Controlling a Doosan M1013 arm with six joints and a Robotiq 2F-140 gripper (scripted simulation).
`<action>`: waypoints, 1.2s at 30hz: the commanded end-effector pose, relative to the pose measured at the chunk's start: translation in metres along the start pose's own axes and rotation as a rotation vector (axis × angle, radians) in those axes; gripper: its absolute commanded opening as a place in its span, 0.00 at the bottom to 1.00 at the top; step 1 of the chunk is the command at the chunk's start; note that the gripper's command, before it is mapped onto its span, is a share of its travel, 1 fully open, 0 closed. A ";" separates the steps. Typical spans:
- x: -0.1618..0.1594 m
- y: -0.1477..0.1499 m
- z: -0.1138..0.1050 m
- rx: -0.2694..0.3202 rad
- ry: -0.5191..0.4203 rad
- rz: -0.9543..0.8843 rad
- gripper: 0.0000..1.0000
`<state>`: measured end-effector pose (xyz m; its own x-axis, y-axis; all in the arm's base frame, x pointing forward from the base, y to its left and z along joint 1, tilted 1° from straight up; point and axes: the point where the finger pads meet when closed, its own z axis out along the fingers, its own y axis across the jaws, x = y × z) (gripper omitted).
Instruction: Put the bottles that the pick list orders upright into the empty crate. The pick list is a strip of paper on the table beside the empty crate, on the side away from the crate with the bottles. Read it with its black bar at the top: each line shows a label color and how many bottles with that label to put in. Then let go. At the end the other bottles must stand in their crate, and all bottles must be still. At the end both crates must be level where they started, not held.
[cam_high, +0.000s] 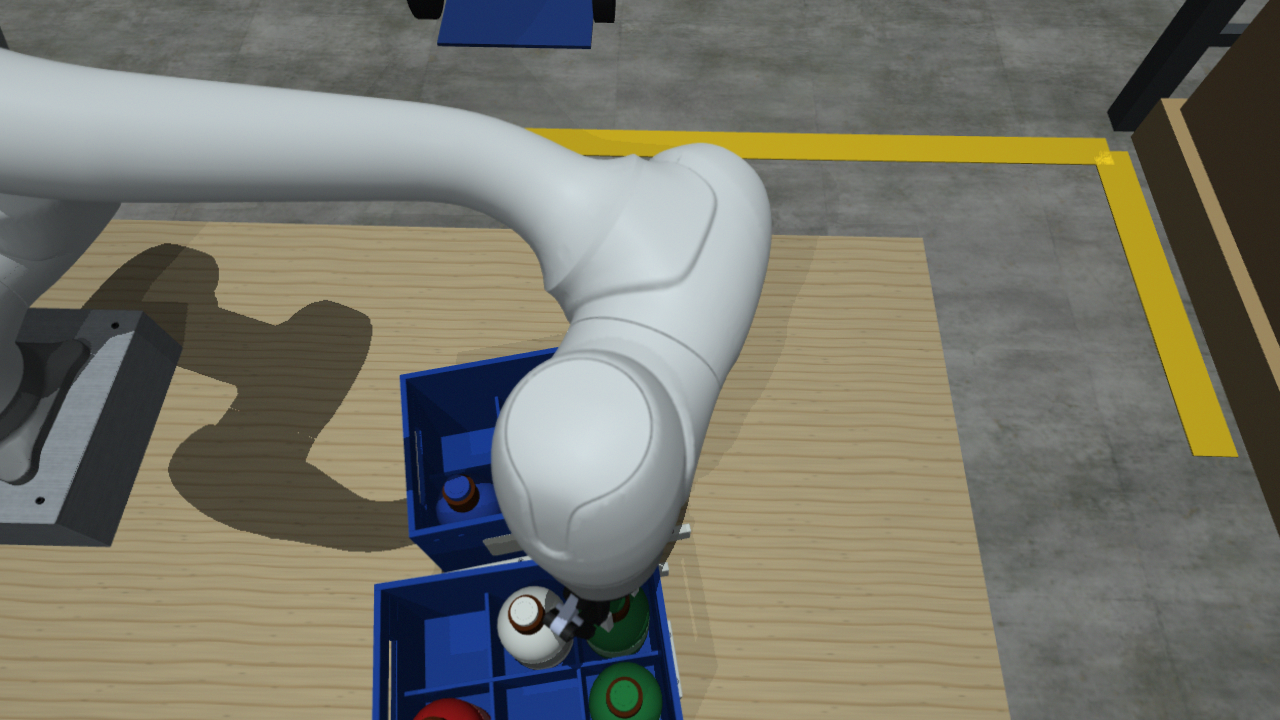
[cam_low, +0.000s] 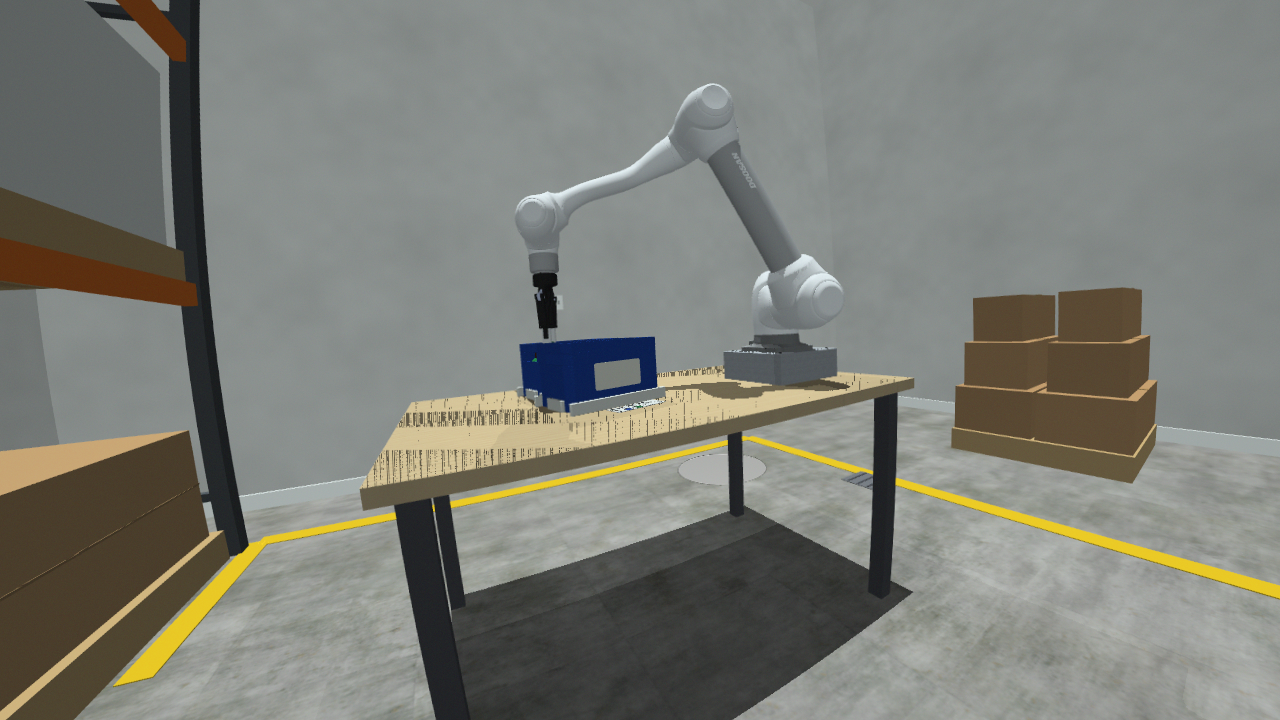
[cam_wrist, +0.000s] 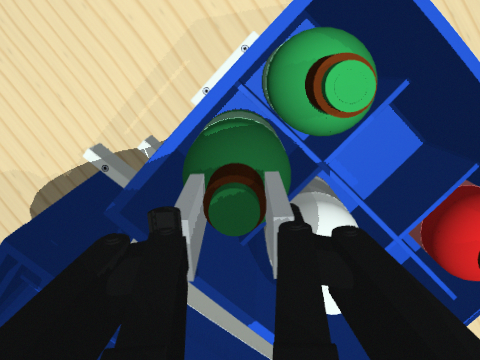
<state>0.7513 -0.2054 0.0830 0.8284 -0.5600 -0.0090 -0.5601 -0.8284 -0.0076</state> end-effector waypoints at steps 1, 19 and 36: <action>0.000 0.000 -0.004 0.000 0.000 0.000 0.00; 0.000 0.000 -0.030 0.000 0.000 0.000 0.00; 0.000 0.000 -0.055 0.000 0.000 0.000 0.00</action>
<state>0.7515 -0.2060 0.1363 0.8284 -0.5600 -0.0090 -0.5601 -0.8284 -0.0076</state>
